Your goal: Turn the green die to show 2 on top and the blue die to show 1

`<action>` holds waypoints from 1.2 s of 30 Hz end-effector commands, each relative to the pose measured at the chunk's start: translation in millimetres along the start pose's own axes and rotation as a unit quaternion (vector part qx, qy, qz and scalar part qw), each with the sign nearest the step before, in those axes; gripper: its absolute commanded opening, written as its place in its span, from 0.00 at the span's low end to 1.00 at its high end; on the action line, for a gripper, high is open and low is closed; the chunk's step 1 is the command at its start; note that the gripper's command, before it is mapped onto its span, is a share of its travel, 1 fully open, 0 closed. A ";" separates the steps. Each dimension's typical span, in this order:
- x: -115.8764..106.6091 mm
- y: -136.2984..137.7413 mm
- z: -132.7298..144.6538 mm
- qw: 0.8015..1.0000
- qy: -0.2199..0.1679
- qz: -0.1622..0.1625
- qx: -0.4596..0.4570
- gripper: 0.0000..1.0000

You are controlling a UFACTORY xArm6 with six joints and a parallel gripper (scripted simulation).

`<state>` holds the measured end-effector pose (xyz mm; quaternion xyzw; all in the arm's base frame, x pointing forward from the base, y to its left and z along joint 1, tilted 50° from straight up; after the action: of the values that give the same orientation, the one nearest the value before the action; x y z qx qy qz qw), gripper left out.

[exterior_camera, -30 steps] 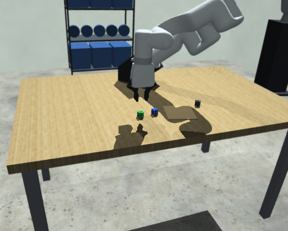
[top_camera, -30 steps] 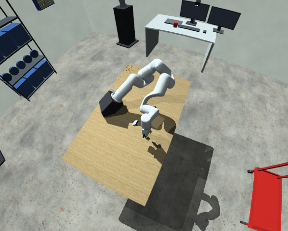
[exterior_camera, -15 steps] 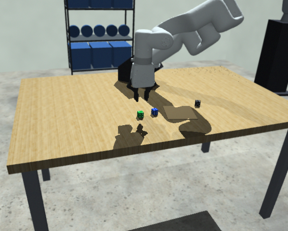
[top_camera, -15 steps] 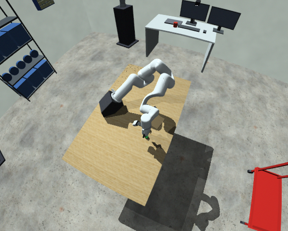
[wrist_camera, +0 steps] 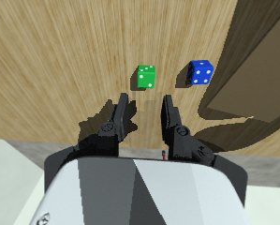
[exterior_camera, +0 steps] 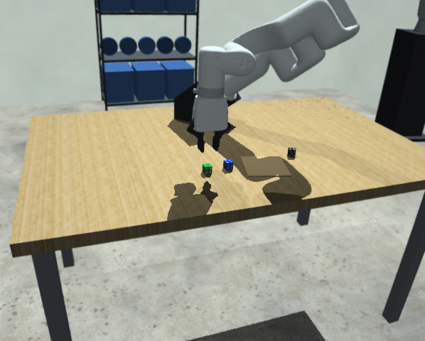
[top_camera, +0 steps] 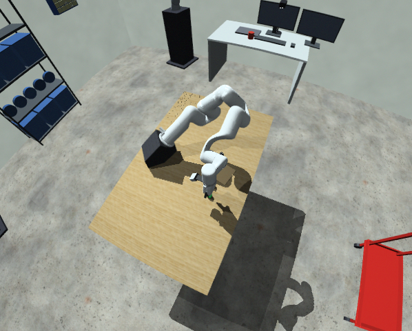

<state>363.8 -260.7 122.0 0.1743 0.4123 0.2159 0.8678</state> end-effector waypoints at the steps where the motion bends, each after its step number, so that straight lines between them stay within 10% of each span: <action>1: 3.9 -0.6 0.6 1.000 -0.001 -0.001 0.000 0.42; 36: 42.7 -0.9 0.0 1.000 -0.001 -0.001 0.000 0.42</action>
<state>387.3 -238.9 94.4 0.1743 0.4123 0.2160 0.8677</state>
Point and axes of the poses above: the point where the finger pads meet when closed, its own x axis out along the fingers, its own y axis across the jaws, z = x × y, the point moved 6 cm from there along -x, back along the fingers, and after that the axes turned 5 degrees about -x, right-handed, at the moved point
